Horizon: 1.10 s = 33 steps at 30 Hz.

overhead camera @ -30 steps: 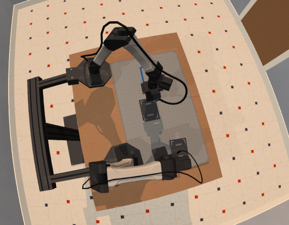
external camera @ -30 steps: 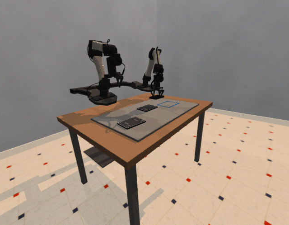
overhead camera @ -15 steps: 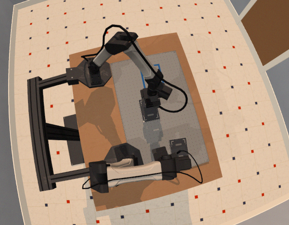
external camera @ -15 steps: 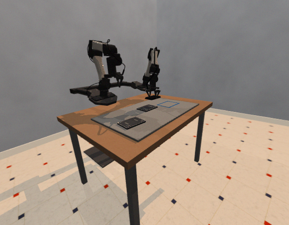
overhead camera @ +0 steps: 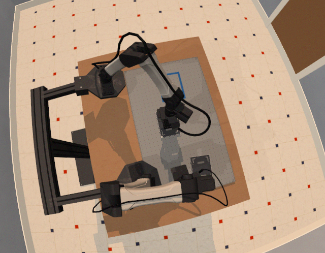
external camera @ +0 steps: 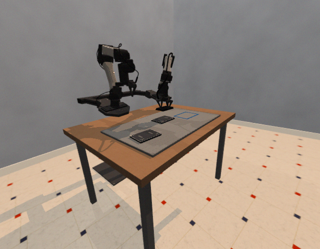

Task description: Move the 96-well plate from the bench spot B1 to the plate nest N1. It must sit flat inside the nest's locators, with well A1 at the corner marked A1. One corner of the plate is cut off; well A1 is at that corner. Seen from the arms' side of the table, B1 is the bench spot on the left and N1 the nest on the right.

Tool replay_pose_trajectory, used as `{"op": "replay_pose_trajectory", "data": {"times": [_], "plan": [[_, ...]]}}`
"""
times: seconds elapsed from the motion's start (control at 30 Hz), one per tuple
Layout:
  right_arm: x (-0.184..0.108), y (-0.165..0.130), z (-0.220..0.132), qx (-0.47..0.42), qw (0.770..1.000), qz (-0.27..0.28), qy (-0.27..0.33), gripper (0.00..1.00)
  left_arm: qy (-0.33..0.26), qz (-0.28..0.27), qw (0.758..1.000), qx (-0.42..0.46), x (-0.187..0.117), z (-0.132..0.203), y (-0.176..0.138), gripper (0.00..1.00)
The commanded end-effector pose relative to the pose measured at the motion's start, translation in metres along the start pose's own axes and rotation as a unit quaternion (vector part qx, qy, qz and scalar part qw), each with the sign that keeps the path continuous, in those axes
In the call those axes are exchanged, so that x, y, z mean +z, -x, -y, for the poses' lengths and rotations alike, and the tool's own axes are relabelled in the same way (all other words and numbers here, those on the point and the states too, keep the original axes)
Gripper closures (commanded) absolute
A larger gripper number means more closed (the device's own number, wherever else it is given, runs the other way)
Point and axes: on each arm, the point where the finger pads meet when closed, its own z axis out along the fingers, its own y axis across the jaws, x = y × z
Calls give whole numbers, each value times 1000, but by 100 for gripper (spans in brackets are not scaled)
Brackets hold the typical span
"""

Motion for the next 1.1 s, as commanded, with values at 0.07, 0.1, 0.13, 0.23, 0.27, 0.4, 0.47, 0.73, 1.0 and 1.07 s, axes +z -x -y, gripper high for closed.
{"op": "replay_pose_trajectory", "data": {"times": [0.07,0.1,0.13,0.23,0.27,0.4,0.47,0.73,1.0,1.07], "plan": [[8,-10,-1,1,1000,-18,5,0,-2,-11,1000,-3,1,7,19,100],[8,-10,-1,1,1000,-18,5,0,-2,-11,1000,-3,1,8,22,100],[8,-10,-1,1,1000,-18,5,0,-2,-11,1000,-3,1,8,24,100],[8,-10,-1,1,1000,-18,5,0,-2,-13,1000,-11,2,4,19,100],[8,-10,-1,1,1000,-18,5,0,-2,-15,1000,-16,3,1,15,100],[8,-10,-1,1,1000,-18,5,0,3,-9,1000,-18,-5,0,12,100],[8,-10,-1,1,1000,-18,5,0,3,-1,1000,-9,-5,4,19,100],[8,-10,-1,1,1000,-18,5,0,3,-1,1000,-9,-5,4,18,100],[8,-10,-1,1,1000,-18,5,0,6,-4,1000,-11,-12,4,11,100],[8,-10,-1,1,1000,-18,5,0,3,-1,1000,-9,-5,3,18,100]]}}
